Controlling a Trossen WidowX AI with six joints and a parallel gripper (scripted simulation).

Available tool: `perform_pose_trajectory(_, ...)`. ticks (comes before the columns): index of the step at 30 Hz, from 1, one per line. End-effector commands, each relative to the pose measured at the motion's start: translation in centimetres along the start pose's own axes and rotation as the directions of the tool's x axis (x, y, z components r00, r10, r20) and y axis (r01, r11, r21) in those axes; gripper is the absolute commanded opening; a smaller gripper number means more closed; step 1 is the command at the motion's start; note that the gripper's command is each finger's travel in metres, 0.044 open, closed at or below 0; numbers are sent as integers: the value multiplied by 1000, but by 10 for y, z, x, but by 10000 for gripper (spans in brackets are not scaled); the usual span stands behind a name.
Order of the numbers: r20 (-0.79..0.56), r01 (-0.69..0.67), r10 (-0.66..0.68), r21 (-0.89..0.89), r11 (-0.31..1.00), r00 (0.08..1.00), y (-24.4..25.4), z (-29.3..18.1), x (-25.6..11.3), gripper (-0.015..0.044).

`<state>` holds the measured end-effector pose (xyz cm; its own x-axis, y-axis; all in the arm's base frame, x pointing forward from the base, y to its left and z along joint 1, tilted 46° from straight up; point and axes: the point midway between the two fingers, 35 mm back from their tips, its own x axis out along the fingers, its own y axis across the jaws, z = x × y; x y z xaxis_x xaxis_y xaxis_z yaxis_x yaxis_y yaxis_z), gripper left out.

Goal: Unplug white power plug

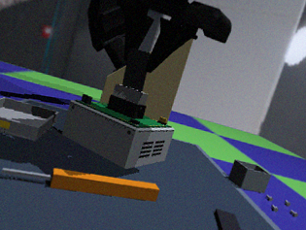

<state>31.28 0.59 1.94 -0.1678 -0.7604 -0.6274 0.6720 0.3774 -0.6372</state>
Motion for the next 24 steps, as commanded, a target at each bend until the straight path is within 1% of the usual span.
perform_pose_trajectory(1,18,-36,36,-12,999,999,2,-1,-17,0)
perform_pose_trajectory(8,15,-229,229,-17,973,973,-14,-1,-17,0)
perform_pose_trajectory(11,14,-275,275,-18,961,961,-18,-1,-17,0)
perform_pose_trajectory(15,15,-249,249,-17,968,968,-16,-1,-19,0)
perform_pose_trajectory(19,17,-143,143,-15,990,990,-7,-1,-21,0)
perform_pose_trajectory(24,16,-143,143,-15,990,990,-8,-2,-27,0)
